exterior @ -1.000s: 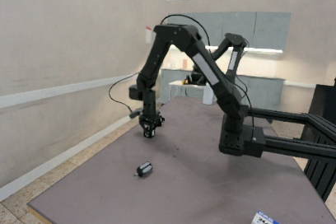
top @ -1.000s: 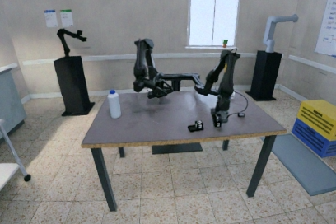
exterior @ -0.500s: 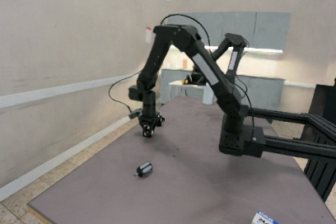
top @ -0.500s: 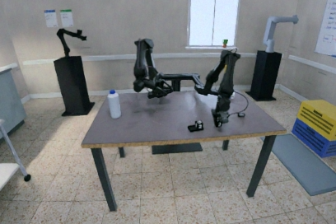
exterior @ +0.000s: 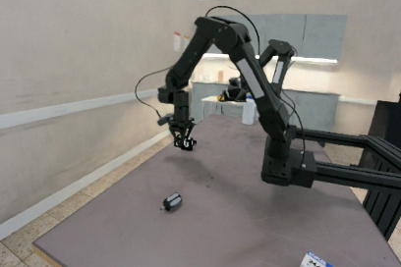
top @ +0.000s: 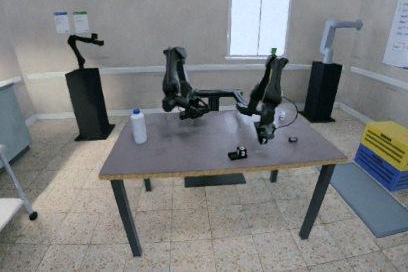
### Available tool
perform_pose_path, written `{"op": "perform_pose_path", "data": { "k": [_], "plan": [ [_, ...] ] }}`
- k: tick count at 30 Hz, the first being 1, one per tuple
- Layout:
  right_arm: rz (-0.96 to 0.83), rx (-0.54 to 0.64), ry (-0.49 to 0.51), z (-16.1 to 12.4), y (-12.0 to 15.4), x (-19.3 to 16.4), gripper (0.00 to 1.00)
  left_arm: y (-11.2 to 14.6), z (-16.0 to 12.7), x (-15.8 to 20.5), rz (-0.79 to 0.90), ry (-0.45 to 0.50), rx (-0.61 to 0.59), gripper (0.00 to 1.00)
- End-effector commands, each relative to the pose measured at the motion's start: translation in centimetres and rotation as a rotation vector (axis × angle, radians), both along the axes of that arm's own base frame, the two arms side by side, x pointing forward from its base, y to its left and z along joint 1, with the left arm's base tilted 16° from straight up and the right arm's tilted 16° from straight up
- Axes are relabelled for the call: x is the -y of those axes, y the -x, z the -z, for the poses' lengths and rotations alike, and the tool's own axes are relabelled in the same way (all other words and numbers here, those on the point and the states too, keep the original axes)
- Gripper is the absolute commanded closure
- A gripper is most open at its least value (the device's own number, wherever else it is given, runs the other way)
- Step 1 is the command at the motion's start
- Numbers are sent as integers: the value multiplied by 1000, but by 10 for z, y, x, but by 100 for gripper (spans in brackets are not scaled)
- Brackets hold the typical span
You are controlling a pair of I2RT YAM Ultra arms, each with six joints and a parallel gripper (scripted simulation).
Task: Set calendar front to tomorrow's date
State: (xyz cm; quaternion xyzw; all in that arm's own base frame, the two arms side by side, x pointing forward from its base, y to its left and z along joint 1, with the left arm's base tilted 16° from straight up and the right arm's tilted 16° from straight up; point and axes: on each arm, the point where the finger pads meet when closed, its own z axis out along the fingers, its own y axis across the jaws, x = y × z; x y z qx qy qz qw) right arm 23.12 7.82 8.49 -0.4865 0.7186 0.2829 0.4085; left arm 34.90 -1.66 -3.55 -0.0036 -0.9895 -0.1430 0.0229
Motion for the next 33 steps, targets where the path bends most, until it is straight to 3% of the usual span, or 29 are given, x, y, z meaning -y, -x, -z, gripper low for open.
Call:
{"op": "perform_pose_path", "data": {
  "k": [1,10,12,16,19,27,33],
  "plan": [
    [2,-46,26,-6,2,-5,0,-14,-24,22,174,8,-5,64],
    [-1,-292,188,9,27,-24,0,-21,0,85,722,16,-197,64],
    [-1,-292,188,9,27,-24,0,-21,0,85,722,16,-197,64],
    [70,-460,351,20,48,-26,0,-24,7,109,965,9,-286,64],
    [119,-522,485,21,63,-29,0,-27,13,129,1101,18,-325,64],
    [290,-503,731,12,86,-29,0,-33,21,157,1291,13,-376,64],
    [438,-425,806,0,92,-22,0,-35,24,166,1345,12,-389,64]
  ]
}}
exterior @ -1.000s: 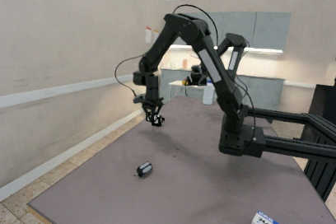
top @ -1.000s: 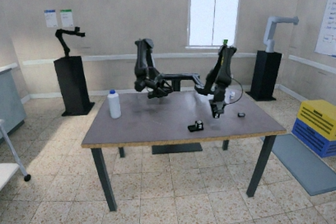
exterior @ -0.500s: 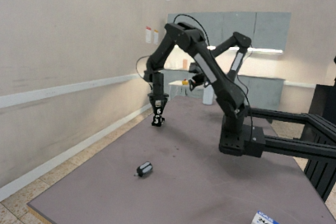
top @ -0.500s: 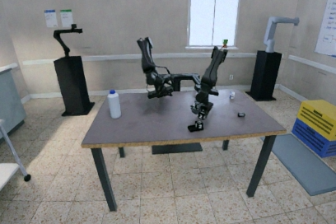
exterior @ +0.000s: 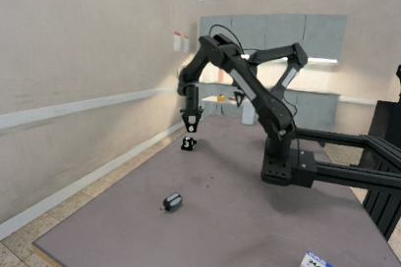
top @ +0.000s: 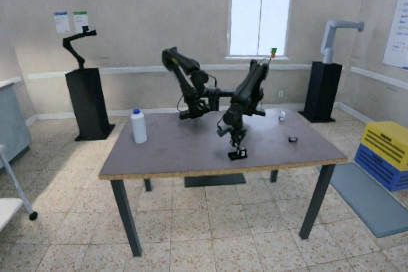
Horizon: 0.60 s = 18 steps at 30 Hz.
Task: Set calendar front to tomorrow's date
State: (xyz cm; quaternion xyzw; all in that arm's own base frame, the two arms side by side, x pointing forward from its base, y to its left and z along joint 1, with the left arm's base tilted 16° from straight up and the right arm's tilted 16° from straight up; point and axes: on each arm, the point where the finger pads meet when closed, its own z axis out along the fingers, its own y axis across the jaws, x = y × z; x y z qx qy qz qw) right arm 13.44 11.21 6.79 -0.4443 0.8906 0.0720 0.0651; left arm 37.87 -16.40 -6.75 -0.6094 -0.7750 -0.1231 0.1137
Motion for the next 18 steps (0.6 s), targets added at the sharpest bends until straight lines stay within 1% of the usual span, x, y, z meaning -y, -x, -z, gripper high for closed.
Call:
{"op": "perform_pose_path", "data": {
  "k": [1,7,11,13,15,18],
  "plan": [
    [176,122,150,-20,-4,11,0,-6,-8,20,84,21,-8,64],
    [243,304,175,-43,-1,9,0,-12,-10,26,82,35,20,64],
    [302,440,139,-63,-1,7,0,-11,-4,22,86,31,13,64],
    [302,440,139,-63,-1,7,0,-11,-4,22,86,31,13,64],
    [359,531,96,-79,-3,7,0,-15,-1,22,83,37,26,64],
    [400,622,16,-96,-3,4,0,-16,4,20,84,34,30,64]
  ]
}}
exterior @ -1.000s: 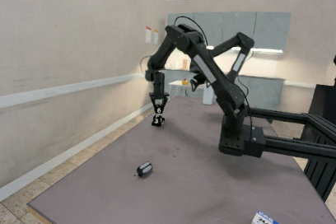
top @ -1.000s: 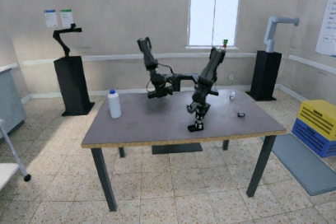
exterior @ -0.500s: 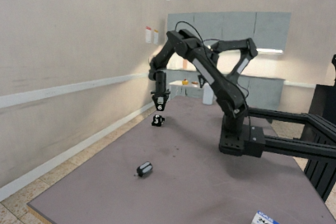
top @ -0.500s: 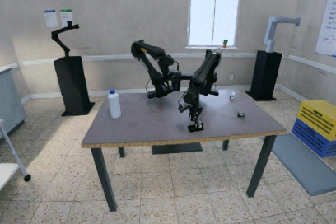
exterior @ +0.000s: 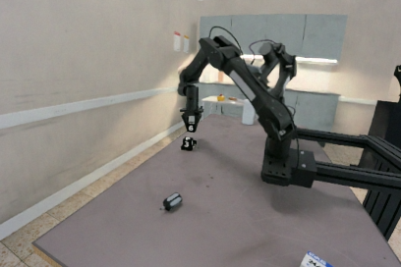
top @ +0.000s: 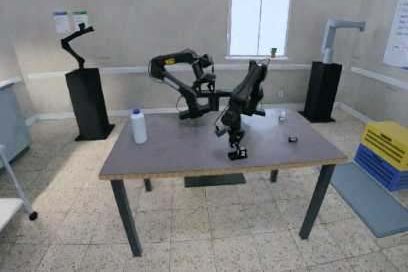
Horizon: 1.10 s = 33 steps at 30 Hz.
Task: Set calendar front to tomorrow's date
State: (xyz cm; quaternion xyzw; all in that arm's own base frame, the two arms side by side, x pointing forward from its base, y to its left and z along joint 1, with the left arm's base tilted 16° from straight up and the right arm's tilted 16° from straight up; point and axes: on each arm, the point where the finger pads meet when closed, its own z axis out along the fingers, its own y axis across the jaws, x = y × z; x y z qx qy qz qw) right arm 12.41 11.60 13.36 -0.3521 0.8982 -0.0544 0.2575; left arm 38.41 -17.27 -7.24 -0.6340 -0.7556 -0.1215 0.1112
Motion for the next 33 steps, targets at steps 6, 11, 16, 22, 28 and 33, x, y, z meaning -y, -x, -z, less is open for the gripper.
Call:
{"op": "perform_pose_path", "data": {
  "k": [6,11,16,22,28,33],
  "plan": [
    [144,290,-209,-57,-7,-7,0,-7,22,0,15,18,21,64],
    [98,300,-241,-61,-3,-17,0,-8,28,-1,17,21,29,64],
    [88,308,-250,-63,-3,-20,0,-6,37,-3,17,19,21,64],
    [90,310,-250,-63,-4,-20,0,-5,33,-4,13,17,19,64],
    [92,310,-244,-63,-4,-20,0,-18,39,-4,31,23,59,64],
    [89,306,-231,-55,-6,-18,0,-9,32,-16,4,23,36,64]
  ]
}}
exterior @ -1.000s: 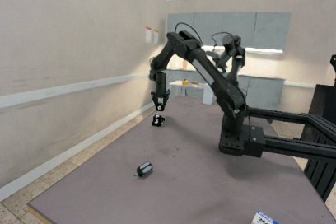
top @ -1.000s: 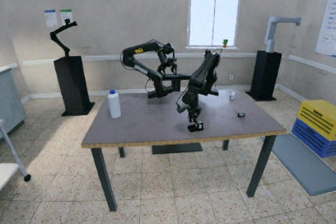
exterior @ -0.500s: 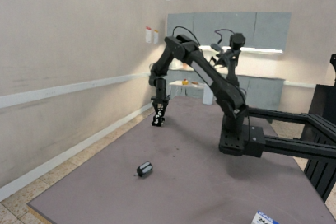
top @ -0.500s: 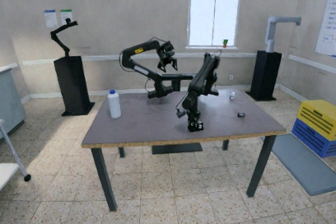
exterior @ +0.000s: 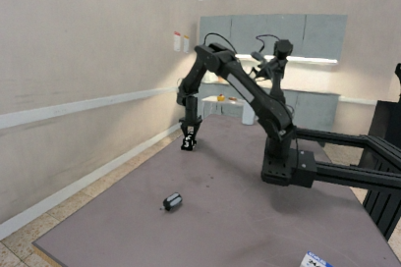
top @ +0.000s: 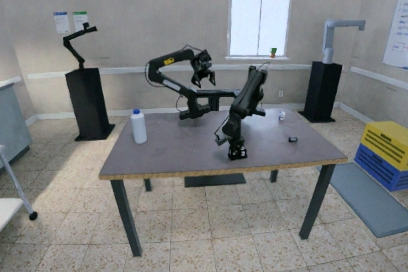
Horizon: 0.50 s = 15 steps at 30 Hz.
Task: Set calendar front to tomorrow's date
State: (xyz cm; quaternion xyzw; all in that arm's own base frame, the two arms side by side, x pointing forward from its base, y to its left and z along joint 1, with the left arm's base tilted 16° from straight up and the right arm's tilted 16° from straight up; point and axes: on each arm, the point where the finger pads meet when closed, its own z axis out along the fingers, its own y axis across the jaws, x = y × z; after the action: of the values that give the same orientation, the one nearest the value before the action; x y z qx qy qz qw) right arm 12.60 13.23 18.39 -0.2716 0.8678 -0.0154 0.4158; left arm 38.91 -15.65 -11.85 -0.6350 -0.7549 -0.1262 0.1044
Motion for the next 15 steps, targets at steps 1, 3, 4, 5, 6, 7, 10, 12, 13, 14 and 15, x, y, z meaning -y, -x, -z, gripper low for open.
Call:
{"op": "perform_pose_path", "data": {
  "k": [1,3,4,5,6,7,10,12,13,14,15],
  "plan": [
    [4,23,-14,-4,-5,-2,0,-6,-17,2,1,25,27,64],
    [5,25,-8,-2,-7,-2,0,-9,-20,7,9,31,41,64],
    [5,25,-7,-1,-7,-2,0,-9,-20,7,9,32,40,64],
    [5,26,-7,-1,-8,-2,0,-9,-20,7,9,32,40,64],
    [6,27,-7,0,-9,-2,0,-9,-20,7,9,32,40,64],
    [6,28,-6,0,-11,-2,0,-9,-20,7,9,32,40,64],
    [5,22,-6,3,-13,-4,0,-3,-10,1,-1,15,18,64],
    [5,23,-6,3,-15,-4,0,0,-2,-3,-12,7,8,64],
    [5,23,-6,3,-15,-4,0,0,-2,-3,-12,7,8,64],
    [6,25,-13,2,-16,-4,0,-1,4,-4,-15,4,12,64],
    [7,25,-10,4,-17,-4,0,-2,6,-4,-17,9,15,64]
  ]
}}
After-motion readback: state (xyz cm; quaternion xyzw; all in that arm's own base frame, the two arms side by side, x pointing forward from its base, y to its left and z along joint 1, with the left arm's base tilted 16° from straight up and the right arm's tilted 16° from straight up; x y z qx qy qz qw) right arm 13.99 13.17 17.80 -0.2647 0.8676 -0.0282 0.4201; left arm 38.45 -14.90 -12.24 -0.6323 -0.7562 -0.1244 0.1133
